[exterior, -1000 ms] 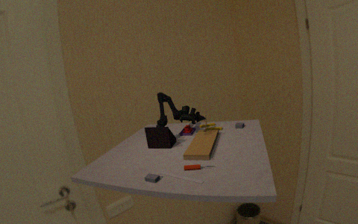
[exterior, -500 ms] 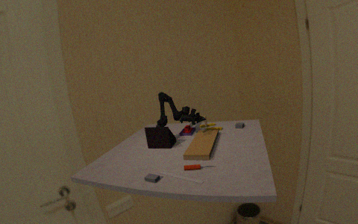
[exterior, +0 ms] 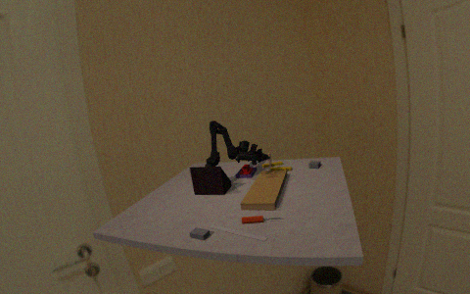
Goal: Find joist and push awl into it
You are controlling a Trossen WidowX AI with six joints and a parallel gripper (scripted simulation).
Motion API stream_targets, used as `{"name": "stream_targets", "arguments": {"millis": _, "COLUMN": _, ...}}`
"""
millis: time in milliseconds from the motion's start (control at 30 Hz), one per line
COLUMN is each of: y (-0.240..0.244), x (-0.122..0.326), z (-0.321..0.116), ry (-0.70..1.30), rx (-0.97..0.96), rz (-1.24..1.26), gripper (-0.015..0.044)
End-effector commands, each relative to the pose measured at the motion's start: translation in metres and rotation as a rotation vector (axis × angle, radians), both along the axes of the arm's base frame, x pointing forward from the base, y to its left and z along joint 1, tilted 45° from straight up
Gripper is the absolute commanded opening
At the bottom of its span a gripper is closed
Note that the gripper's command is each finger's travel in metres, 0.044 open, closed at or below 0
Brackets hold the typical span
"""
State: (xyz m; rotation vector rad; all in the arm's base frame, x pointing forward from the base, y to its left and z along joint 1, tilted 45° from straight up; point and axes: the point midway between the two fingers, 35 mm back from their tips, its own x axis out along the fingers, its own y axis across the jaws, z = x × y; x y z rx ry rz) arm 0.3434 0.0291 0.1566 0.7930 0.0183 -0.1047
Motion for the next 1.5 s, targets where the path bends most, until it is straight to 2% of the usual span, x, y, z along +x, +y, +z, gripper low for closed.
{"name": "stream_targets", "arguments": {"millis": 0, "y": 0.000, "x": 0.000, "z": -0.001, "ry": -0.001, "rx": 0.005, "rz": -0.009, "gripper": 0.0000}}
{"name": "stream_targets", "arguments": {"millis": 833, "y": 0.026, "x": 0.003, "z": -0.028, "ry": 0.000, "rx": 0.006, "rz": -0.009, "gripper": 0.0000}}
{"name": "stream_targets", "arguments": {"millis": 1467, "y": 0.025, "x": 0.003, "z": -0.026, "ry": -0.005, "rx": 0.004, "rz": -0.009, "gripper": 0.0000}}
